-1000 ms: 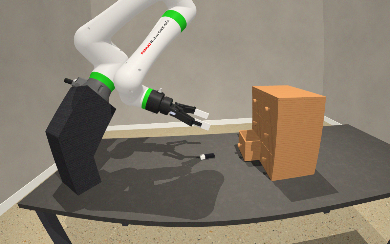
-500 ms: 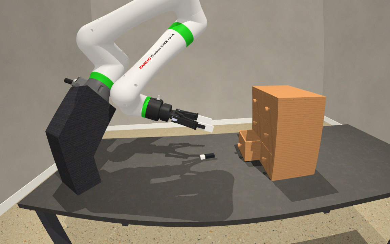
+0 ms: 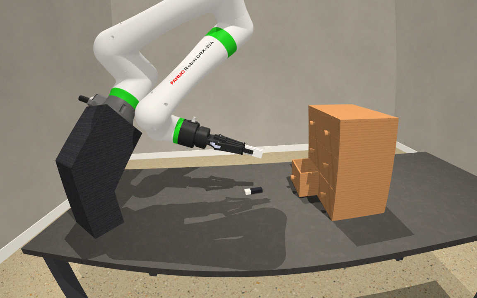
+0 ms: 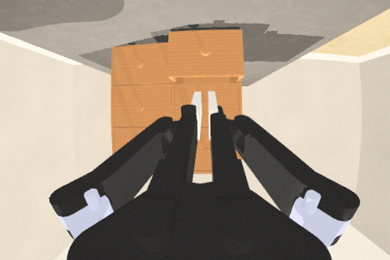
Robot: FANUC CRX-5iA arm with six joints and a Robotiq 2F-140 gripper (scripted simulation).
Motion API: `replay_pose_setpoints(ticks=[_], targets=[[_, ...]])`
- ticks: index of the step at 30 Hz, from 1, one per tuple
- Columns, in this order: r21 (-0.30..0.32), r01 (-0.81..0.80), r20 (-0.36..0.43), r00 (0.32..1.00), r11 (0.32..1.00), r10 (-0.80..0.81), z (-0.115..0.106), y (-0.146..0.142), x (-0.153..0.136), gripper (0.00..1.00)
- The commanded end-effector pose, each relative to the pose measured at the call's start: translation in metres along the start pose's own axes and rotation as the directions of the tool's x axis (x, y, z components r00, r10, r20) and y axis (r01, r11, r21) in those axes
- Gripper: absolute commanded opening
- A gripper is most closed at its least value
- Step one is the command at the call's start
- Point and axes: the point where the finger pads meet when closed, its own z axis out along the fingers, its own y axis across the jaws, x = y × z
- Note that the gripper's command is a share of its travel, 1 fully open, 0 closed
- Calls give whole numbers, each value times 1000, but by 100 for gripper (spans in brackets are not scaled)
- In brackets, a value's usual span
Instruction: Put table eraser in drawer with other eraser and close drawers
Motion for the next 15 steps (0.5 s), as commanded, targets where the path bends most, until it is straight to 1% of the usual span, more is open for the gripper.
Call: replay_pose_setpoints(ticks=[1, 6, 11, 13, 15], targets=[[0, 0, 0, 1000, 1000, 0, 0, 0, 0, 0], [0, -4, 2, 1000, 1000, 4, 5, 0, 4, 0], [0, -4, 2, 1000, 1000, 4, 18, 0, 14, 0], [0, -4, 2, 1000, 1000, 4, 18, 0, 14, 0], [0, -4, 2, 1000, 1000, 4, 26, 0, 20, 0]])
